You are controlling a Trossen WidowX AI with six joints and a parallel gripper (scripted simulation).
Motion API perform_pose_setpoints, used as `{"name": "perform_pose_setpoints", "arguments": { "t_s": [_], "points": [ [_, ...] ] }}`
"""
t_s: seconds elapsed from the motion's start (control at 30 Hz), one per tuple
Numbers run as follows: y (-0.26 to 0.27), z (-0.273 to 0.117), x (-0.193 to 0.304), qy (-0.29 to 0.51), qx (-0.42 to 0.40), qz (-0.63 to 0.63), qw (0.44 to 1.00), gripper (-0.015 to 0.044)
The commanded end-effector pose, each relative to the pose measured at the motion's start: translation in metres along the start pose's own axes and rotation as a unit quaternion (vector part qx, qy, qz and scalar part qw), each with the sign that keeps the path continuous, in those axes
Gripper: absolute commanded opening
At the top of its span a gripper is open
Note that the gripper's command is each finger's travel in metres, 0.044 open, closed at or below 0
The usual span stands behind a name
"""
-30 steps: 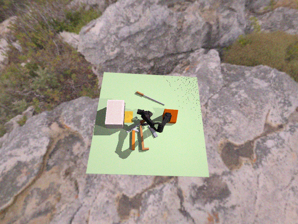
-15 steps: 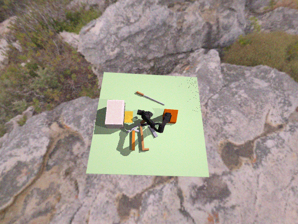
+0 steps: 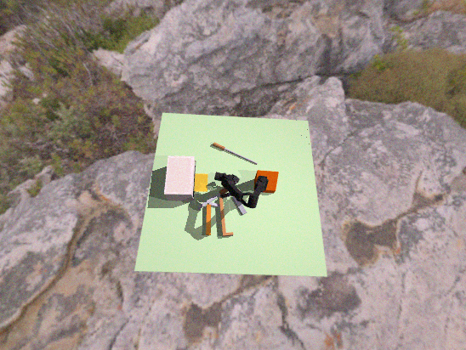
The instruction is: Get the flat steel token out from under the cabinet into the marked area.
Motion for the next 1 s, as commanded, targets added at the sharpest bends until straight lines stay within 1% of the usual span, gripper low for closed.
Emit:
{"name": "perform_pose_setpoints", "arguments": {
  "t_s": [0.0,0.97],
  "points": [
    [-0.005,0.000,0.002,0.003,0.004,-0.007,1.000,0.0000],
    [-0.020,0.000,0.006,0.003,0.004,-0.007,1.000,0.0000]
  ]
}}
Point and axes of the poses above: the point midway between the two fingers, 35 mm back from their tips, its own z axis out along the fingers, its own y axis across the jaws, x = y × z, the point moved 8 cm from there along -z, back along the fingers, and after that the axes turned 14 degrees about z, right-handed, at the moved point
